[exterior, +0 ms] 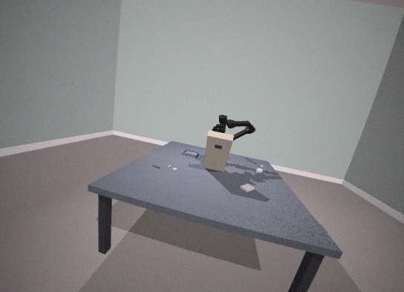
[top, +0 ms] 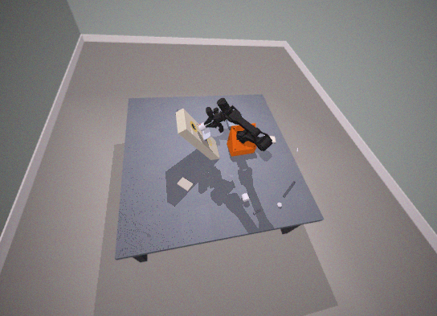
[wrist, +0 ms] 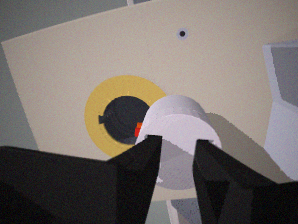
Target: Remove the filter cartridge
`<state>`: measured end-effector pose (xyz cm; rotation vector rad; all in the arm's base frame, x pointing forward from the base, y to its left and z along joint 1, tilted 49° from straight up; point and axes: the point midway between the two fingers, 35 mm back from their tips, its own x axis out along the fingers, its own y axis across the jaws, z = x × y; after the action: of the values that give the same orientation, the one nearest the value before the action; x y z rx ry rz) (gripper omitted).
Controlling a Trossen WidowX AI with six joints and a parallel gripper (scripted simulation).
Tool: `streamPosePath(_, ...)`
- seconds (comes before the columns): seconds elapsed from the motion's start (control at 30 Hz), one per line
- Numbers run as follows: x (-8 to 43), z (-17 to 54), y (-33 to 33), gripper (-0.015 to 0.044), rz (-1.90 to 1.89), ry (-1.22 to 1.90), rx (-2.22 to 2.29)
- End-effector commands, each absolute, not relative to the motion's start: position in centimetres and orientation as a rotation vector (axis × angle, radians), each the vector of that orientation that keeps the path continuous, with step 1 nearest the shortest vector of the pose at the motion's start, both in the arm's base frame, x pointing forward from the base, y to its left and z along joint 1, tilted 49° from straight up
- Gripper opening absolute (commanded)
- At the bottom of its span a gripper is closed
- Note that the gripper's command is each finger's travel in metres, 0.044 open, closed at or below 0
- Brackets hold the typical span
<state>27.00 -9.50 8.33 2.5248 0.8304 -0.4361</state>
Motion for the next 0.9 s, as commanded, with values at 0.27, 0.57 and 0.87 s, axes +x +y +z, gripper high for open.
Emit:
streamPosePath(0.27,25.0,6.4,-7.1,0.0000,-0.431,0.830,2.528)
streamPosePath(0.57,25.3,6.7,-7.5,0.0096,-0.435,0.832,2.526)
streamPosePath(0.87,26.5,7.9,-8.9,0.0096,-0.431,0.830,2.528)
